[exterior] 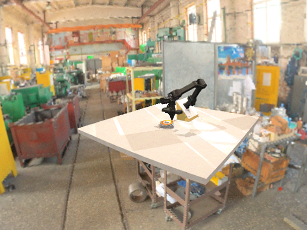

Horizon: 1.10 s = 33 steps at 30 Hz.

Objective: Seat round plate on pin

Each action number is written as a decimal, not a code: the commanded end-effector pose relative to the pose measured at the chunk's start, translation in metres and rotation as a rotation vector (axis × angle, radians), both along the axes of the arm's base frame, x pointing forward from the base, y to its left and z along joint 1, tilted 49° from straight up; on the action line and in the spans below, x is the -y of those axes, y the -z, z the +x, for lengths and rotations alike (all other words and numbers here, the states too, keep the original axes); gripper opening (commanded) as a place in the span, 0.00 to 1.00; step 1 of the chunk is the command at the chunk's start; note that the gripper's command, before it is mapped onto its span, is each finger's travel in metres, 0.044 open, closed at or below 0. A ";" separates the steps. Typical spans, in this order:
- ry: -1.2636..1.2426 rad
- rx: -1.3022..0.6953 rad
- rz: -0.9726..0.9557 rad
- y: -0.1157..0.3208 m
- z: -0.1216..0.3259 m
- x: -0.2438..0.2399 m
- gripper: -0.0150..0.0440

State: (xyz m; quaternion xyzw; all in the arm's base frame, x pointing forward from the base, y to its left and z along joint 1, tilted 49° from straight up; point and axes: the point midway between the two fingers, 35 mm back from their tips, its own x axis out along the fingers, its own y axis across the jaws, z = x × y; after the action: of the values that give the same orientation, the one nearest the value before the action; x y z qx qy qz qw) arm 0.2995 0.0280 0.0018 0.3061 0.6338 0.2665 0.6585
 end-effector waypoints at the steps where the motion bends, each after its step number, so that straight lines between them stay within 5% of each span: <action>1: -0.002 -0.016 0.011 0.011 -0.003 -0.013 0.25; 33: -0.002 -0.018 0.010 0.026 -0.036 -0.003 0.25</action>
State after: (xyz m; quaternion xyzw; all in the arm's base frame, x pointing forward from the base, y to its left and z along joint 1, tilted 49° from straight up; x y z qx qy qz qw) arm 0.2691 0.0329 -0.0199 0.3132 0.6355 0.2676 0.6530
